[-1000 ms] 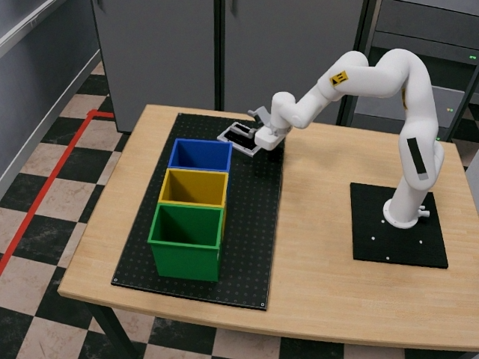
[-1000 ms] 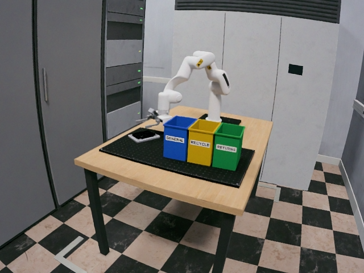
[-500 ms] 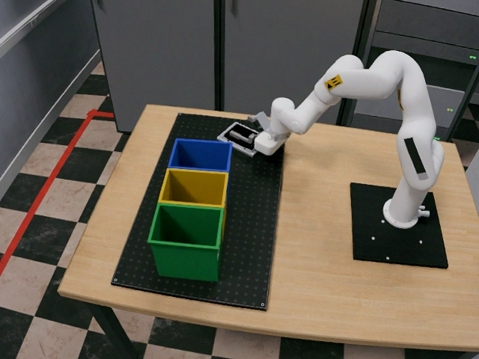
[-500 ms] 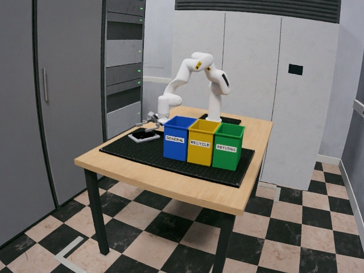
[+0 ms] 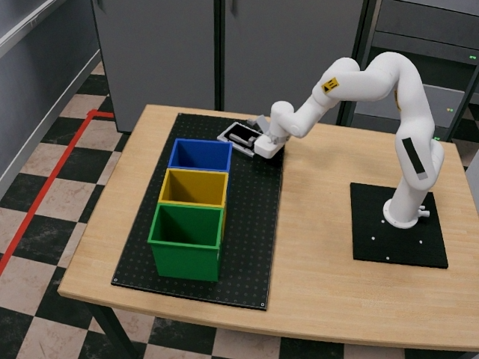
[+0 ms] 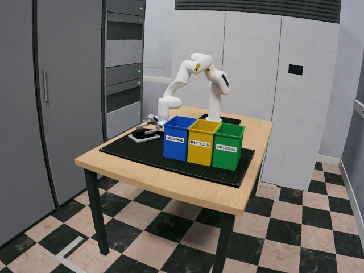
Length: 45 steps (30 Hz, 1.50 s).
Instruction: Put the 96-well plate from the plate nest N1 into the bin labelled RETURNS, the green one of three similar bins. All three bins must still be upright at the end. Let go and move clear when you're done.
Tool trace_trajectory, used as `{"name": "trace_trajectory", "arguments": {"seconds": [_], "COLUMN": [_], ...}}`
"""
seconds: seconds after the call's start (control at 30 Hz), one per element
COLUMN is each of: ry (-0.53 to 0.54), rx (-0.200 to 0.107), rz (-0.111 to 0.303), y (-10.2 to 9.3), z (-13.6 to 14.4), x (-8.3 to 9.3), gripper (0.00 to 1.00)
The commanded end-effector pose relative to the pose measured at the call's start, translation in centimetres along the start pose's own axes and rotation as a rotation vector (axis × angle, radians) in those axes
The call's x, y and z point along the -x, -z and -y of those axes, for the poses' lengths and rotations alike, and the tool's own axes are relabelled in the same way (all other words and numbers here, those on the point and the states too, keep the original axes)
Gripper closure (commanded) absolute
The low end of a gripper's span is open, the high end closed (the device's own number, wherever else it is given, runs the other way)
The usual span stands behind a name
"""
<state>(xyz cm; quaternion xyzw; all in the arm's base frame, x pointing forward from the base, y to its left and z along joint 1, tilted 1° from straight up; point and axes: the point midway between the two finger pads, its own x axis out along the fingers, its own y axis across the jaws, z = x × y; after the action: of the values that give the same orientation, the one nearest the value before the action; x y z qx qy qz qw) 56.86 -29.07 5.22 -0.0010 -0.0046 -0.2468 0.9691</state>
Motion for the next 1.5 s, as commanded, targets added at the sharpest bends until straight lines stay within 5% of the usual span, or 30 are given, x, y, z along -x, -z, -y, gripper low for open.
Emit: {"name": "trace_trajectory", "arguments": {"seconds": [0.0,1.47], "ry": [0.000,0.000], "rx": [-0.007,-0.007], "rz": [0.004,0.004], "y": [-0.2,1.8], "z": [0.0,0.0], "x": [-0.1,-0.1], "gripper": [0.63,0.63]}}
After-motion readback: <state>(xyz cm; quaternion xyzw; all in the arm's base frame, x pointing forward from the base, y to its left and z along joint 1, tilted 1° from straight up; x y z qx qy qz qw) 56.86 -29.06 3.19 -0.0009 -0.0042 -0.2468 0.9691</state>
